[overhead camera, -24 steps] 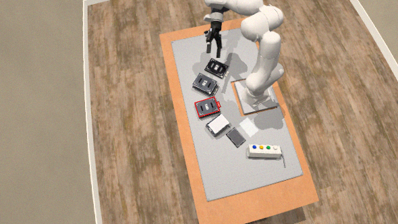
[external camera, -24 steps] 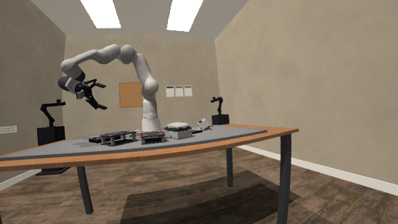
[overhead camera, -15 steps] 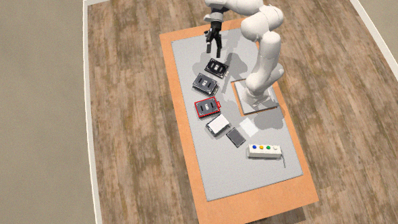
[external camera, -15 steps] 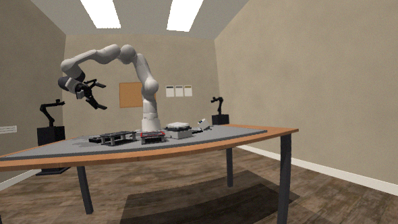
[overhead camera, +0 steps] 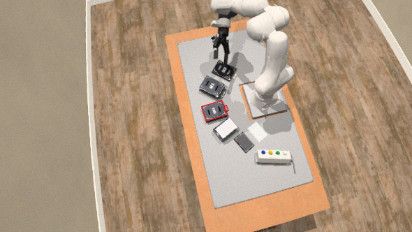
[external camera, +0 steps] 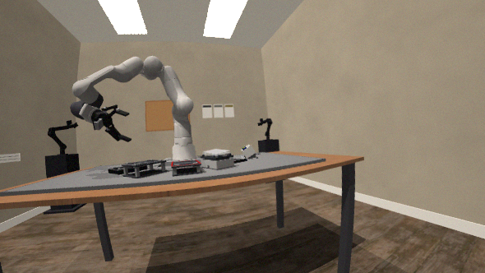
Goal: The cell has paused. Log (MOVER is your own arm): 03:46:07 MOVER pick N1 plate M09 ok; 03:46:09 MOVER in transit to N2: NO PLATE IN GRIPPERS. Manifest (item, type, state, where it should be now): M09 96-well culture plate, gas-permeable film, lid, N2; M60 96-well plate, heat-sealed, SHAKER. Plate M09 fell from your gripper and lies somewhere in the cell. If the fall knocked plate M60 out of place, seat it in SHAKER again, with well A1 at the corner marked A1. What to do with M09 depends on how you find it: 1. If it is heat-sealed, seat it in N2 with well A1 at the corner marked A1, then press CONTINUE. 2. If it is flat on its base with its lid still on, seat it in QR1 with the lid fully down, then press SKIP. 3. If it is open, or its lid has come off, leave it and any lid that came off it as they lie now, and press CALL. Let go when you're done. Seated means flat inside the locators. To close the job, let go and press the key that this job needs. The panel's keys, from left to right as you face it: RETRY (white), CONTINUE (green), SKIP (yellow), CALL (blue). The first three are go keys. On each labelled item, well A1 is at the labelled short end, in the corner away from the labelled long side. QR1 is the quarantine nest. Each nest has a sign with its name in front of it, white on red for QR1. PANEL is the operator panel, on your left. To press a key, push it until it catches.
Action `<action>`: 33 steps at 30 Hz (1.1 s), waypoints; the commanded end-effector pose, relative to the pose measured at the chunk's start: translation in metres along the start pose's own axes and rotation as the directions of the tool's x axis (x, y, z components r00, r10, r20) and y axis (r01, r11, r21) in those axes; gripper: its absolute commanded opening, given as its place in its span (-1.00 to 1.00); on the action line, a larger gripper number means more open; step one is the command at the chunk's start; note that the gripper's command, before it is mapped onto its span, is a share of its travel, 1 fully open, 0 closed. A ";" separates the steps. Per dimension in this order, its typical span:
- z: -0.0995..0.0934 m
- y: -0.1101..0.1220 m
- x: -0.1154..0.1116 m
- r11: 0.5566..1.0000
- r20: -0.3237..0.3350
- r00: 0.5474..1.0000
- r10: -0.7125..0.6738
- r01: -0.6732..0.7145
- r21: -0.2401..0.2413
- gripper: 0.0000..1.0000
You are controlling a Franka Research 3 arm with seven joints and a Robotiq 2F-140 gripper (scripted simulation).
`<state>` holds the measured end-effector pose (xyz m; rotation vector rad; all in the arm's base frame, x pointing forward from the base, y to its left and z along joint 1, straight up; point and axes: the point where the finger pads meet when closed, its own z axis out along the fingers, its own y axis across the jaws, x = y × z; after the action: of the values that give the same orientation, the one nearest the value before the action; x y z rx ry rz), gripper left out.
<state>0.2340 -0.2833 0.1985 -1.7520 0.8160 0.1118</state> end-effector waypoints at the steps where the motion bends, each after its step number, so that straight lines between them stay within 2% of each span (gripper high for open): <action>1: 0.021 0.050 0.030 1.000 -0.008 1.000 -0.023 0.023 -0.010 1.00; 21: 0.022 0.051 0.030 1.000 -0.008 1.000 -0.023 0.023 -0.010 1.00; 33: 0.019 0.044 0.026 1.000 -0.008 1.000 -0.023 0.023 -0.010 1.00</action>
<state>0.2351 -0.2845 0.1404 -1.7720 0.8059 0.0945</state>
